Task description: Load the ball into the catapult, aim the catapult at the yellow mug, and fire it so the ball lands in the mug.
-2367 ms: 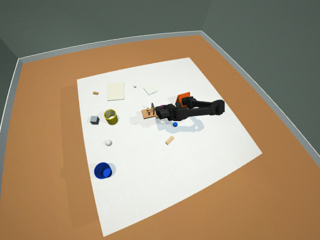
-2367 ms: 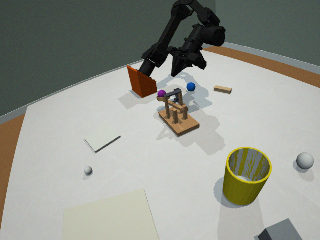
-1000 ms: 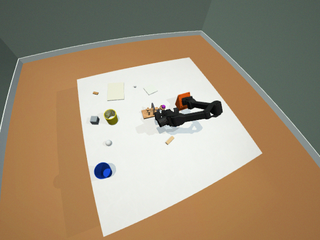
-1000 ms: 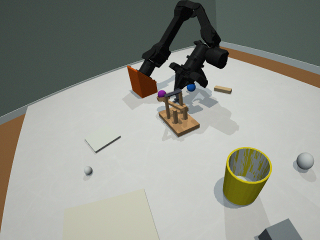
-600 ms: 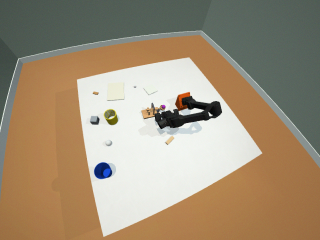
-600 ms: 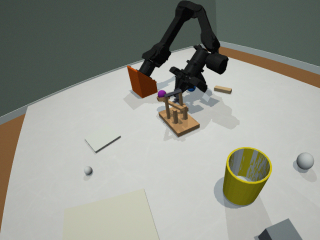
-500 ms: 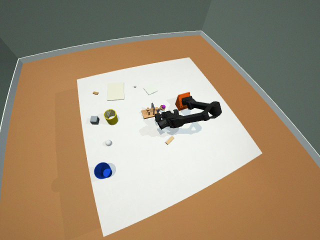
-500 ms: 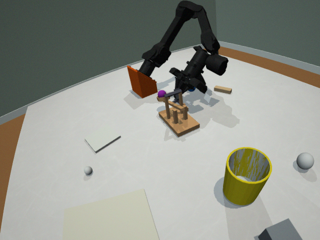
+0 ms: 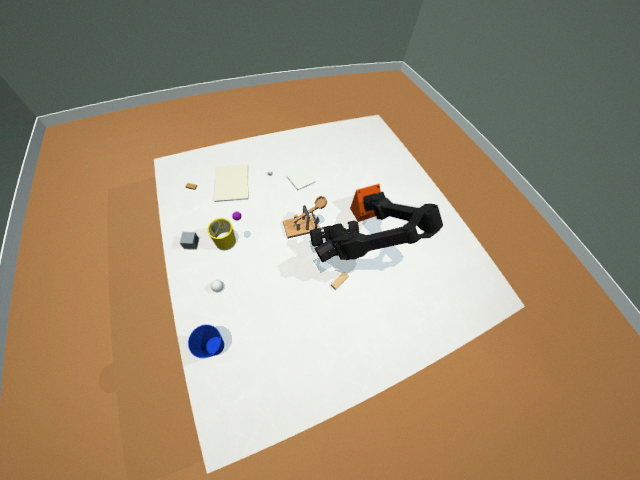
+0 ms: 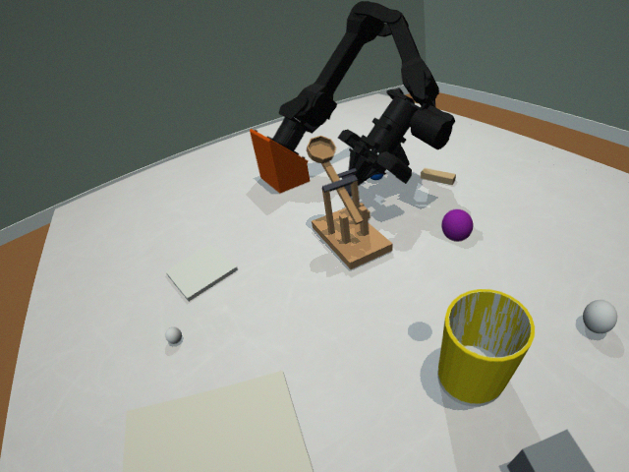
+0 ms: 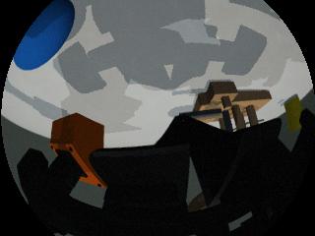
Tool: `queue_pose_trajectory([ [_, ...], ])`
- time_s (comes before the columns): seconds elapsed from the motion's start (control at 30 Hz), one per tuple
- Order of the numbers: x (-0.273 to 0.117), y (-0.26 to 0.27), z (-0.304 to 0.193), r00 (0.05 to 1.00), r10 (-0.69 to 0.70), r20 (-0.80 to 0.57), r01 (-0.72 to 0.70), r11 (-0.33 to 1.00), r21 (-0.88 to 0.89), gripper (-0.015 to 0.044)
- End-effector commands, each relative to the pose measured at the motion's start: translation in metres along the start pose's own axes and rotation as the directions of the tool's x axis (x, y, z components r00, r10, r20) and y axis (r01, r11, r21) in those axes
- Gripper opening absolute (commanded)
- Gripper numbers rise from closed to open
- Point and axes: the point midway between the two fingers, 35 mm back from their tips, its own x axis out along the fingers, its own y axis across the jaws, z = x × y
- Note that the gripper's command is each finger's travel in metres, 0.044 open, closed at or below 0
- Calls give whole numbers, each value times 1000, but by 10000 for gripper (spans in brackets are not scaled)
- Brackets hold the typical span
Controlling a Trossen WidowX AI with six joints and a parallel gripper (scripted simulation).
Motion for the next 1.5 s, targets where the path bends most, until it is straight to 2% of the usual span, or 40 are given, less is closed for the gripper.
queue_pose_trajectory([
  [0.0,-62,-5,-20,999,-34,7,34,999,2,0],
  [0.1,-98,4,-35,999,-36,5,36,999,2,0],
  [0.23,-104,6,-37,999,-36,5,36,999,2,0],
  [0.27,-85,-2,-28,999,-41,11,41,999,10,26],
  [0.8,-93,-76,-37,978,-145,150,75,916,394,440],
  [1.47,-101,-182,-87,894,-337,295,-28,615,788,440],
])
